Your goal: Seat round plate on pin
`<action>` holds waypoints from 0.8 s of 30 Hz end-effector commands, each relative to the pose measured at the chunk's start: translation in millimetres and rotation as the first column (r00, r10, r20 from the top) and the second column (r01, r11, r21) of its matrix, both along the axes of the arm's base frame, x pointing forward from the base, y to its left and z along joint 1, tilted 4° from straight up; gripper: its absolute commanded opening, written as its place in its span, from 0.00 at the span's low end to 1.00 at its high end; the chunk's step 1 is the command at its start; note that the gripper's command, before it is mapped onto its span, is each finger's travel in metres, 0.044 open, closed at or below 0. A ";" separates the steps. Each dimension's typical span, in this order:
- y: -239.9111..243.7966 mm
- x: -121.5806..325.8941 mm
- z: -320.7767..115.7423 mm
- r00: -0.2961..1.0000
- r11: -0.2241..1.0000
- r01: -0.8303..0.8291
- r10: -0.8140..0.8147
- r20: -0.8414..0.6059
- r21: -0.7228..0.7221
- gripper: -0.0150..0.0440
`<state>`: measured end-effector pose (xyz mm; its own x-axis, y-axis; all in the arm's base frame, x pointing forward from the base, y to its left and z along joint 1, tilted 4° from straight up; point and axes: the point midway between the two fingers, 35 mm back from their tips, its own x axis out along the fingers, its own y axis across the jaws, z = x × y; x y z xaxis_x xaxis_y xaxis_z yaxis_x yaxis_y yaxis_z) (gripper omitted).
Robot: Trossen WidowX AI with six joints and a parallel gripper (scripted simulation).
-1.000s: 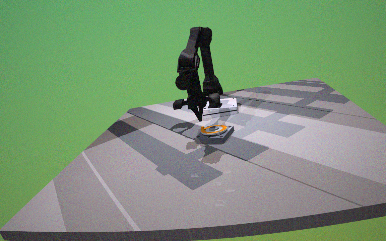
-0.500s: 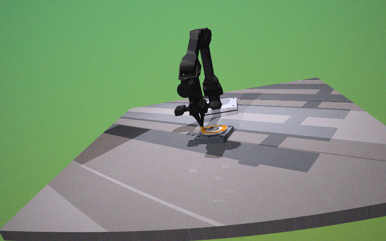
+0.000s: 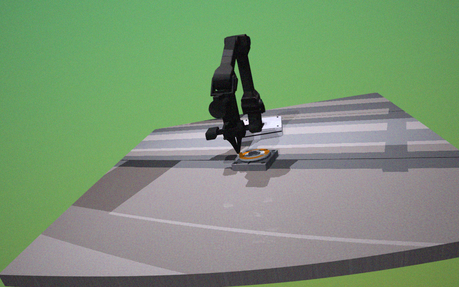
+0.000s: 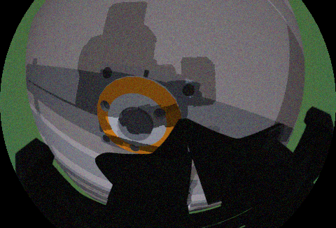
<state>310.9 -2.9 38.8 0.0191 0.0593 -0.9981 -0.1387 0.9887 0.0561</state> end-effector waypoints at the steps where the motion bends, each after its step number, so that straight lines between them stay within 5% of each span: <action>1: 2.4 6.1 -1.7 1.000 1.000 0.002 -0.002 -0.004 0.001 0.25; 24: 18.4 29.1 3.1 1.000 1.000 0.002 -0.002 -0.002 0.002 0.25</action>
<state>338.3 10.7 44.2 0.0282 0.0568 -0.9980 -0.1364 0.9893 0.0525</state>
